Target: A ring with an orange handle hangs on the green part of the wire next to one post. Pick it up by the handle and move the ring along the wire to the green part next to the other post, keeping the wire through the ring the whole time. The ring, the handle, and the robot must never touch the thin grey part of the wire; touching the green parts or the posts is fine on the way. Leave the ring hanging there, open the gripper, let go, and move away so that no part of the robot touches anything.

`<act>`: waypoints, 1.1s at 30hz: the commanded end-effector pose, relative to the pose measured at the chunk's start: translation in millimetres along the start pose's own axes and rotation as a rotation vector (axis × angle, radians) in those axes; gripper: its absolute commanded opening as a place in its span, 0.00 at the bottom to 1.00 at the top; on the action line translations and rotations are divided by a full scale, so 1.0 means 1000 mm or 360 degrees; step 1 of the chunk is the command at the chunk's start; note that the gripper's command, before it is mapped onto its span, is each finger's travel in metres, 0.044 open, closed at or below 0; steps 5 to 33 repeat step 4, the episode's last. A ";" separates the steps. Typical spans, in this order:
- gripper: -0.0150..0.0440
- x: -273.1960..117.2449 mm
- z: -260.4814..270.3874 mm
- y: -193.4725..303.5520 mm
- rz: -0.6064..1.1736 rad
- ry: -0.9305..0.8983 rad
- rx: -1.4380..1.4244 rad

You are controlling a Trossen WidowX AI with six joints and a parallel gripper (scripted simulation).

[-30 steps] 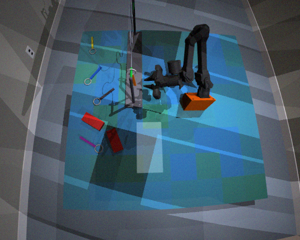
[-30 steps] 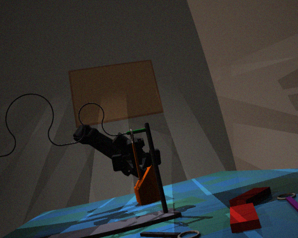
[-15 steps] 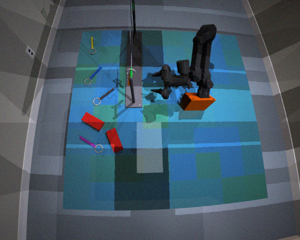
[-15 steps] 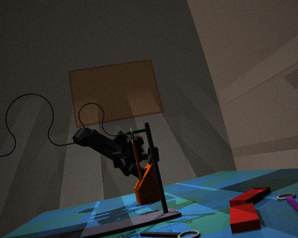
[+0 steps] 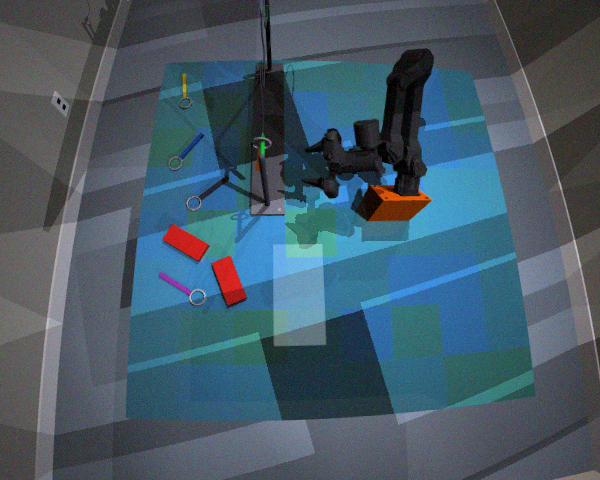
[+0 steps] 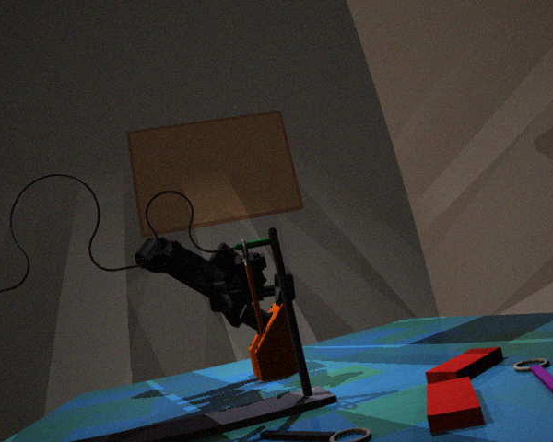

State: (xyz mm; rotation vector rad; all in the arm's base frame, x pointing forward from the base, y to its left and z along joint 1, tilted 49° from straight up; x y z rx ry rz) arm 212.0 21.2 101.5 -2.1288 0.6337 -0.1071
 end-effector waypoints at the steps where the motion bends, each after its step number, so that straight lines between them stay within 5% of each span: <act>1: 1.00 0.000 -0.001 0.000 0.0002 0.0006 0.0010; 33: 1.00 0.000 -0.001 0.000 0.0002 0.0006 0.0010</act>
Point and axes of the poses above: the point midway between the two fingers, 35 mm back from their tips, its own x axis out along the fingers, its own z axis across the jaws, y = z × x, the point moved 8 cm from there along -x, back along the fingers, and after that the axes turned 15 degrees about x, right-handed, at the moved point
